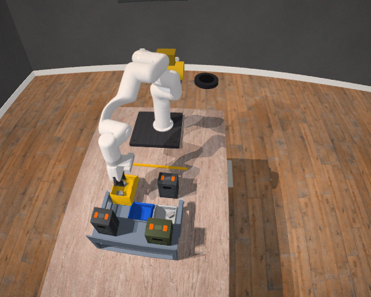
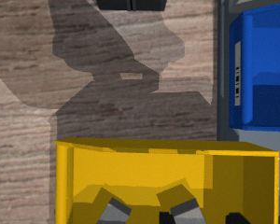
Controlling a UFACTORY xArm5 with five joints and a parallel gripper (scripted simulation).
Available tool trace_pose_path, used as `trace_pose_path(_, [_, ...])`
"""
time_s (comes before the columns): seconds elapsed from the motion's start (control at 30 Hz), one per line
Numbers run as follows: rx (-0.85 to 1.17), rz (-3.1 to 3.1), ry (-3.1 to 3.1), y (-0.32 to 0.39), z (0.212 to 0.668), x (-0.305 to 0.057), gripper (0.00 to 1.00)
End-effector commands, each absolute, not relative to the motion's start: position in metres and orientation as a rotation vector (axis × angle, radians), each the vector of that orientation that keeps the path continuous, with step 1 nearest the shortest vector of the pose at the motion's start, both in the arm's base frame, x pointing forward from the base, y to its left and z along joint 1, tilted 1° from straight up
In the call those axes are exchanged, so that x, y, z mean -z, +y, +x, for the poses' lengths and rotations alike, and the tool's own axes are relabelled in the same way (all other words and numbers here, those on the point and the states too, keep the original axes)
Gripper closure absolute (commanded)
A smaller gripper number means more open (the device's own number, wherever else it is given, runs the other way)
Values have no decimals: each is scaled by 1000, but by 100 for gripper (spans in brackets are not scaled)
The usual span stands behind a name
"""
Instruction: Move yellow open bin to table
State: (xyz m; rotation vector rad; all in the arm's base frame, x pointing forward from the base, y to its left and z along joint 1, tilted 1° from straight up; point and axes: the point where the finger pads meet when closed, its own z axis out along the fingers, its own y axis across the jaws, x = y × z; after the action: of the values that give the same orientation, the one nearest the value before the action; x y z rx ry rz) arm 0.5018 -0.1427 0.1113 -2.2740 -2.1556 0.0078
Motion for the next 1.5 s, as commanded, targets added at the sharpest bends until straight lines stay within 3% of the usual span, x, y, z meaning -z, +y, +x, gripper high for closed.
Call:
trace_pose_path(0.0, [-7, -2276, -2158, -144, 512, -116, 66])
trace_pose_path(0.83, [-7, -2277, -2158, -151, 561, -130, 66])
trace_pose_path(1.47, [-7, -2277, -2158, -151, 561, -122, 66])
